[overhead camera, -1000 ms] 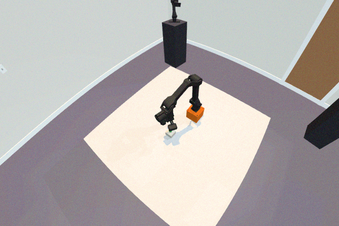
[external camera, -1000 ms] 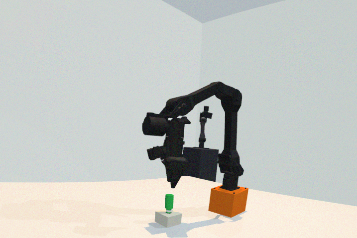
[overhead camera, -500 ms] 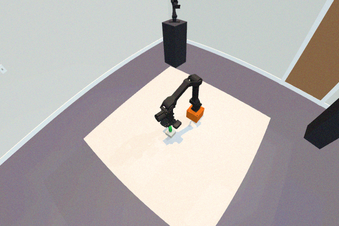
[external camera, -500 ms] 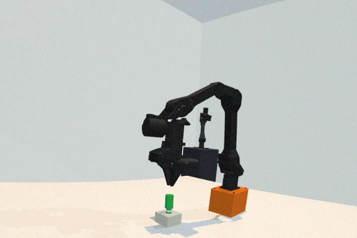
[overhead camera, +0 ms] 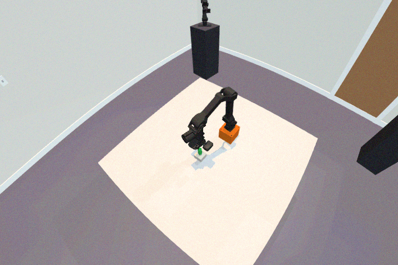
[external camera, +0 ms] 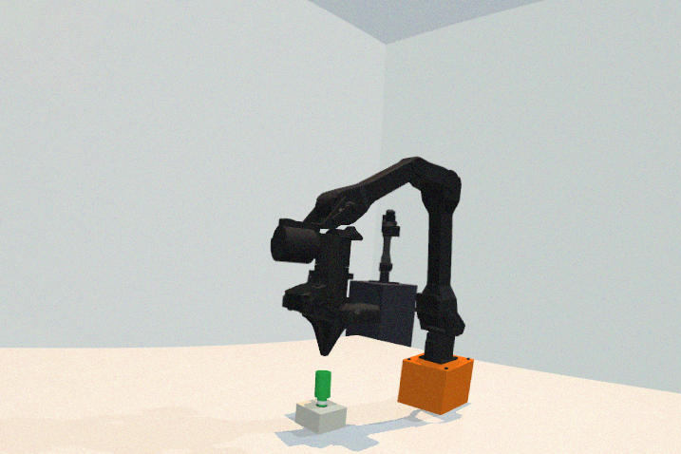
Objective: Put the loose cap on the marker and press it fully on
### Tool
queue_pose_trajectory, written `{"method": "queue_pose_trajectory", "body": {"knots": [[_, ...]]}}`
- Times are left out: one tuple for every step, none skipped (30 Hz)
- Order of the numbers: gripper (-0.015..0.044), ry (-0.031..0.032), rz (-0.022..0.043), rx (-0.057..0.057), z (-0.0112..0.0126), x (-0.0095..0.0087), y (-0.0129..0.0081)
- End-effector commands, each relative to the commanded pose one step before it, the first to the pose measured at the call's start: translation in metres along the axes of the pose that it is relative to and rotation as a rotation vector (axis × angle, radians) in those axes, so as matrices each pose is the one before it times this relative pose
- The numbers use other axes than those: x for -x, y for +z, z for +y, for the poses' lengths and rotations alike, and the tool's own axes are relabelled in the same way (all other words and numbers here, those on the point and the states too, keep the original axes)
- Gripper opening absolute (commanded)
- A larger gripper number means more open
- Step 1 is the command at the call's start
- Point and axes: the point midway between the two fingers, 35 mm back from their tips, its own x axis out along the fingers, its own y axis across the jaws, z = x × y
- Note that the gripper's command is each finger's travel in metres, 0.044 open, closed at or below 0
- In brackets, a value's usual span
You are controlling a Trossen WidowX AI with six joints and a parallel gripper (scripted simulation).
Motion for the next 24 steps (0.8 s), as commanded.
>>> {"method": "queue_pose_trajectory", "body": {"knots": [[0.0000, 0.00418, 0.00140, 0.0071, 0.00054, -0.00512, -0.00015], [0.0000, 0.00000, 0.00000, 0.0000, 0.00000, -0.00136, 0.00000], [0.0000, 0.00001, 0.00001, 0.0000, 0.00000, -0.00149, -0.00001], [0.0000, 0.00001, 0.00001, 0.0000, 0.00000, -0.00144, -0.00001], [0.0000, 0.00001, 0.00001, 0.0000, 0.00000, -0.00162, -0.00001], [0.0000, 0.00001, 0.00001, 0.0000, 0.00000, -0.00156, -0.00001], [0.0000, 0.00001, 0.00001, 0.0000, 0.00000, -0.00149, -0.00001], [0.0000, 0.00001, 0.00001, 0.0000, 0.00000, -0.00144, -0.00001], [0.0000, 0.00001, 0.00001, 0.0000, 0.00000, -0.00140, -0.00001], [0.0000, 0.00001, 0.00001, 0.0000, 0.00000, -0.00138, -0.00001], [0.0000, 0.00001, 0.00001, 0.0000, 0.00000, -0.00137, -0.00001], [0.0000, 0.00001, 0.00001, 0.0000, 0.00000, -0.00136, -0.00001], [0.0000, 0.00001, 0.00001, 0.0000, 0.00000, -0.00136, -0.00001], [0.0000, 0.00001, 0.00001, 0.0000, 0.00000, -0.00136, -0.00001], [0.0000, 0.00001, 0.00001, 0.0000, 0.00000, -0.00136, -0.00001], [0.0000, 0.00001, 0.00001, 0.0000, 0.00000, -0.00136, -0.00001], [0.0000, 0.00001, 0.00001, 0.0000, 0.00000, -0.00137, -0.00001], [0.0000, 0.00001, 0.00001, 0.0000, 0.00000, -0.00137, -0.00001], [0.0000, 0.00001, 0.00001, 0.0000, 0.00000, -0.00137, -0.00001], [0.0000, 0.00001, 0.00001, 0.0000, 0.00000, -0.00138, -0.00001], [0.0000, 0.00001, 0.00001, 0.0000, 0.00000, -0.00138, -0.00001], [0.0000, 0.00001, 0.00001, 0.0000, 0.00000, -0.00138, -0.00001], [0.0000, 0.00001, 0.00001, 0.0000, 0.00000, -0.00138, -0.00001], [0.0000, 0.00001, 0.00001, 0.0000, 0.00000, -0.00147, -0.00001]]}}
